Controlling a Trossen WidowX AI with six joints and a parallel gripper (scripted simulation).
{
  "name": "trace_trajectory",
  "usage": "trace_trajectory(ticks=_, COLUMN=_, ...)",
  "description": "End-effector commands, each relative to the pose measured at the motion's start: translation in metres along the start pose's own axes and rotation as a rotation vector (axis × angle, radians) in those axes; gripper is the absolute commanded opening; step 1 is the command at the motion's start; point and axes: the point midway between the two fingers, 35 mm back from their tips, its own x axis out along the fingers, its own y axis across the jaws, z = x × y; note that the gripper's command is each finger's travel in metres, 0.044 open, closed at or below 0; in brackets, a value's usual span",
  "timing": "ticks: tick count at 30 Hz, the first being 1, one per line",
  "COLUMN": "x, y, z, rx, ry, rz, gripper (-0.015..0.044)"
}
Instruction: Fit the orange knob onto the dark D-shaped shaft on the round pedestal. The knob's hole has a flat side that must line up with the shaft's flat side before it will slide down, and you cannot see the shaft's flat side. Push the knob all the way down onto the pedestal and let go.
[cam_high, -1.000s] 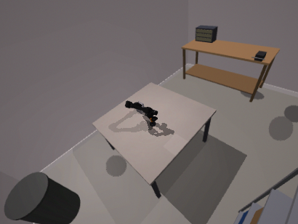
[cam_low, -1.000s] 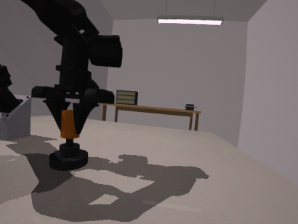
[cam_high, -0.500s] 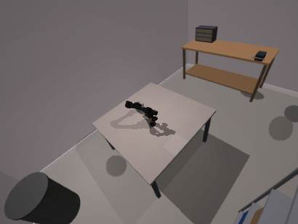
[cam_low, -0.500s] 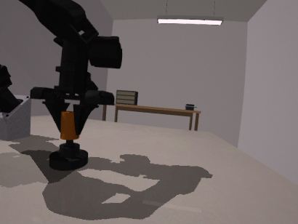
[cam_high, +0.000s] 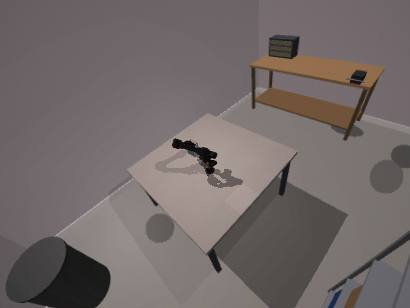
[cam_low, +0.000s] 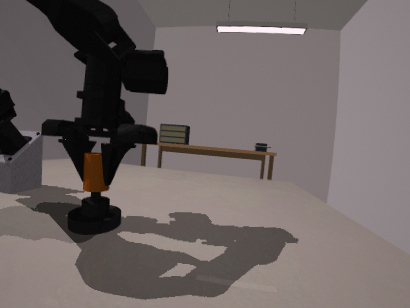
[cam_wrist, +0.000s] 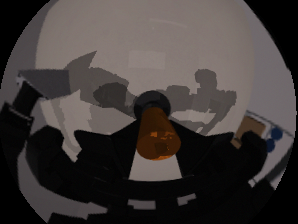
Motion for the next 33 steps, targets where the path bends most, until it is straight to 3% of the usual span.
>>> trace_trajectory(ticks=1, x=-0.0032, y=-0.0005, z=-0.0003, rx=0.001, ry=0.001, rz=-0.001, gripper=0.0)
trace_trajectory(ticks=10, x=-0.0013, y=-0.0006, z=-0.0006, rx=-0.209, ry=0.001, rz=-0.001, gripper=0.0)
trace_trajectory(ticks=33, x=0.0017, y=-0.0001, z=0.0002, rx=-0.209, ry=0.001, rz=-0.001, gripper=0.0)
